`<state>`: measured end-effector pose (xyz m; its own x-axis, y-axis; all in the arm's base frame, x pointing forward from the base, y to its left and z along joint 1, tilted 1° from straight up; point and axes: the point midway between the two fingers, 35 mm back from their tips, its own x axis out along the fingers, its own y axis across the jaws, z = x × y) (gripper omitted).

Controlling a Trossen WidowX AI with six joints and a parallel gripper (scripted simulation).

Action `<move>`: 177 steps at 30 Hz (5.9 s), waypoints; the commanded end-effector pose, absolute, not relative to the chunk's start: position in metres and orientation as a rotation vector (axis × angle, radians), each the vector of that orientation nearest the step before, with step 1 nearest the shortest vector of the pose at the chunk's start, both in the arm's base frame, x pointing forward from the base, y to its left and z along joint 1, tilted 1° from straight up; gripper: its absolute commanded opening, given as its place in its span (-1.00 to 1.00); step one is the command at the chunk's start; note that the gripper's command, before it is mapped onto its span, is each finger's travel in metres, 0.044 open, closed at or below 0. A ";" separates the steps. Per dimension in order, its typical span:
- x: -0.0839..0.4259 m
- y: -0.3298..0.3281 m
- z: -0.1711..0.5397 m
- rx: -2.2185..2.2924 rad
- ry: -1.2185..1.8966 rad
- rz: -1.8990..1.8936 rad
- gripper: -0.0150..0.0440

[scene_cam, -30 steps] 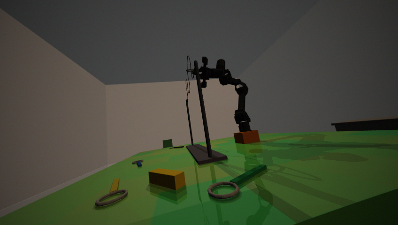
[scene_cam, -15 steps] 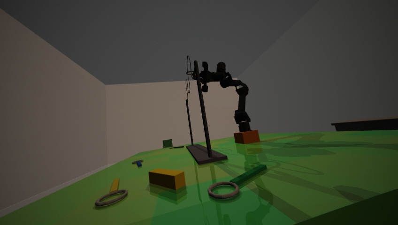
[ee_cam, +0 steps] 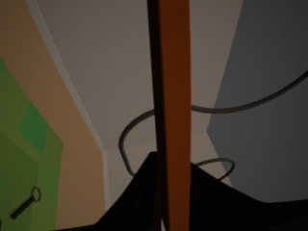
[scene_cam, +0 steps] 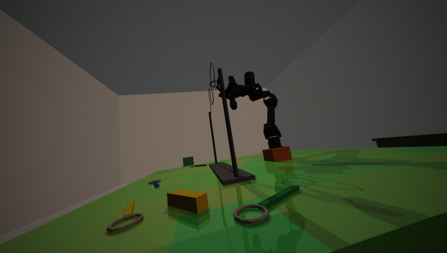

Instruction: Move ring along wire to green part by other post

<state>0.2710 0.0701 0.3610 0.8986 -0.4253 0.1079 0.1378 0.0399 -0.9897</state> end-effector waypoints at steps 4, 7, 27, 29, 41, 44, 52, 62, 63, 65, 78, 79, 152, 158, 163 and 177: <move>0.278 0.070 0.338 -1.324 0.219 -0.369 -1.00; 0.280 0.073 0.326 -1.253 0.222 -0.343 -1.00; 0.280 0.114 0.261 -0.769 0.299 -0.232 -1.00; 0.280 0.120 0.256 -0.720 0.306 -0.222 -1.00; 0.278 0.159 0.232 -0.441 0.343 -0.159 -1.00; 0.277 0.168 0.228 -0.377 0.351 -0.145 -1.00; 0.276 0.195 0.221 -0.217 0.369 -0.109 -1.00; 0.274 0.220 0.219 -0.093 0.382 -0.080 -1.00; 0.274 0.222 0.219 -0.085 0.383 -0.078 -1.00; 0.274 0.226 0.219 -0.072 0.384 -0.075 -1.00; 0.273 0.243 0.219 -0.034 0.387 -0.066 -1.00; 0.273 0.244 0.219 -0.033 0.387 -0.066 -1.00; 0.271 0.275 0.203 -0.032 0.388 -0.061 -0.20; 0.262 0.276 0.206 -0.030 0.392 -0.062 0.05; 0.243 0.278 0.213 -0.028 0.395 -0.064 0.05; 0.225 0.278 0.221 -0.027 0.390 -0.063 0.05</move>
